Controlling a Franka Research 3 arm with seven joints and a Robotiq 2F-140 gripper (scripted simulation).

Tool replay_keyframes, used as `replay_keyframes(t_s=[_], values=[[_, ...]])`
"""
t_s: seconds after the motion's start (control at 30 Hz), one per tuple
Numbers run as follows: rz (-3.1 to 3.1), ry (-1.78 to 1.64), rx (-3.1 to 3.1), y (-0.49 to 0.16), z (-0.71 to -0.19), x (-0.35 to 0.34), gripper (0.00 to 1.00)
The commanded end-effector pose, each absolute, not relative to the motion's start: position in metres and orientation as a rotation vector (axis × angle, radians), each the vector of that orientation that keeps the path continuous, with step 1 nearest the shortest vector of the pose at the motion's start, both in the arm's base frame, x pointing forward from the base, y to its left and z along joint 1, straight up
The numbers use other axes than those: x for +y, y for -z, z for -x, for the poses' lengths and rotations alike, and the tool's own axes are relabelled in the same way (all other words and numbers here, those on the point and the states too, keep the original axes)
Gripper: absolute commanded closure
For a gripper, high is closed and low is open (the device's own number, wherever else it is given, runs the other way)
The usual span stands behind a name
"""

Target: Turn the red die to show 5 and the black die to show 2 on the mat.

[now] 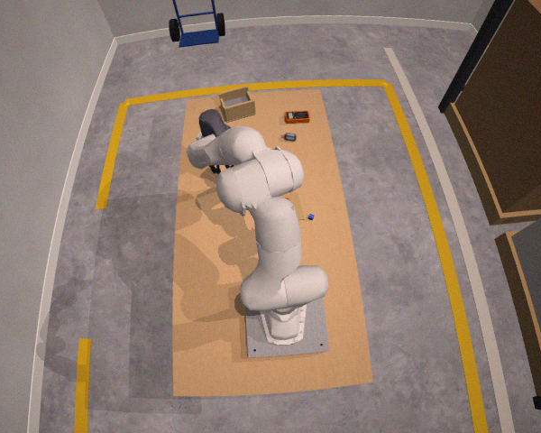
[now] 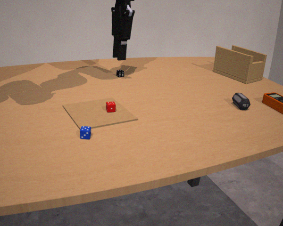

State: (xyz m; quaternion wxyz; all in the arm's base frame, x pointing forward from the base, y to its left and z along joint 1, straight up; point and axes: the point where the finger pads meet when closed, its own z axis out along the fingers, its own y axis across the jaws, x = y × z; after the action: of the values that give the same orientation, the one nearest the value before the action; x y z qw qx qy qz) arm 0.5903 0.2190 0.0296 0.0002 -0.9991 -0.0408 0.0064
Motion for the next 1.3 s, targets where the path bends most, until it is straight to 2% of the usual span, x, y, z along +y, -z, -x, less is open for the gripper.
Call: replay_keyframes(t_s=[0.0, 1.27], values=[[3.139, -0.009, -0.121, -0.026, -0.592, 0.219, 0.71], [3.139, -0.009, -0.121, 0.005, -0.593, 0.220, 0.71]])
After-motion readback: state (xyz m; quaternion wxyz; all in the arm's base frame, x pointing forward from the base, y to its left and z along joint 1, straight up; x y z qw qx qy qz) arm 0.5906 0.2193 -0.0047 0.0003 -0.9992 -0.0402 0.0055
